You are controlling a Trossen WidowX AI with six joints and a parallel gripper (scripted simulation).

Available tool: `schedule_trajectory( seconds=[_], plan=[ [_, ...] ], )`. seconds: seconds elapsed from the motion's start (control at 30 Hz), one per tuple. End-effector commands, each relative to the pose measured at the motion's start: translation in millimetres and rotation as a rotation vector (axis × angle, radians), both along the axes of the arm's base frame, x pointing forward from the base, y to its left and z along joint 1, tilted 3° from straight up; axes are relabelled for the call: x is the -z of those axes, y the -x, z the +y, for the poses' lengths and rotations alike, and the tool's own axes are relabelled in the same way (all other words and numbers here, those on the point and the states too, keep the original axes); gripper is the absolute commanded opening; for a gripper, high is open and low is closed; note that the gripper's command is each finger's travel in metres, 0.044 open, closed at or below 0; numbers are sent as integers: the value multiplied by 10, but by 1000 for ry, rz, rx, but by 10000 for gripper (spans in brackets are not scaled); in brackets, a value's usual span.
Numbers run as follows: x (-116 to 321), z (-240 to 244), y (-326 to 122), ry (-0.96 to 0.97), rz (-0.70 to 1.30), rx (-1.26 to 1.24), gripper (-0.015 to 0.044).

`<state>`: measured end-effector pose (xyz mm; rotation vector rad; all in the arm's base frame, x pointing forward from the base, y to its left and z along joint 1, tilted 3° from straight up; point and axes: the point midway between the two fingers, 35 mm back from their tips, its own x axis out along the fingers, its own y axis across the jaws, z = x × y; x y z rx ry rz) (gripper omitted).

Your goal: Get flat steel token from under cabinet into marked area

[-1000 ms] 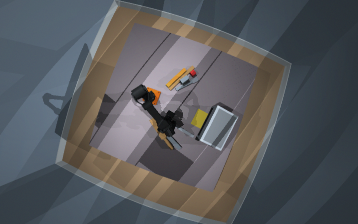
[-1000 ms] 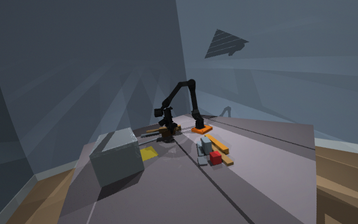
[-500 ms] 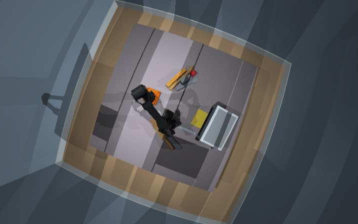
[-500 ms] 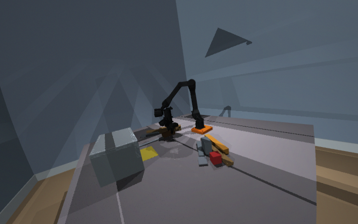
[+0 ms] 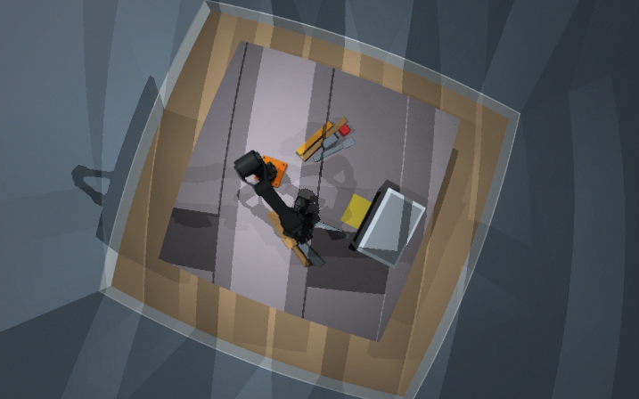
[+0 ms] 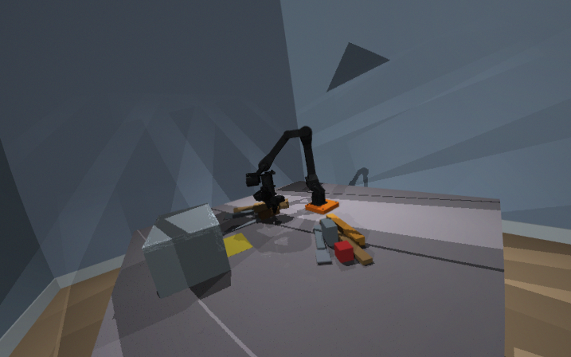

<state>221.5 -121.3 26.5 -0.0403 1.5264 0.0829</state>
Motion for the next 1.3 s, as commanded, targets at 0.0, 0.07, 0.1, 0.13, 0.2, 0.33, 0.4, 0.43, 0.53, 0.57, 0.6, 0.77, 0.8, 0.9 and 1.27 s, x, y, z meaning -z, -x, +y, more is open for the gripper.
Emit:
schedule_trajectory(
  seconds=[0.0, 0.07, 0.1, 0.13, 0.2, 0.33, 0.4, 0.43, 0.53, 0.57, 0.6, 0.77, 0.8, 0.9, 1.27],
  plan=[
    [-1, 0, -1, 0, 0, 0, 226],
    [-1, 0, -1, 0, 0, 0, 270],
    [-1, 0, -1, 0, 0, 0, 270],
    [8, 0, -1, 0, -1, 0, 270],
    [16, 1, -1, 0, -2, 0, 270],
    [16, 0, -2, 0, -2, 0, 270],
    [18, 0, 1, 0, -2, 0, 270],
    [22, 0, 3, 0, -2, 0, 270],
    [44, 1, 15, 0, -2, 2, 270],
    [51, 1, 18, 0, -2, 2, 270],
    [55, 1, 21, 0, -2, 2, 270],
    [29, -5, 5, 2, -4, 3, 139],
    [29, -5, 5, 2, -4, 3, 132],
    [29, -5, 5, 2, -4, 3, 112],
    [28, -4, 2, 2, -4, -3, 0]
  ],
)
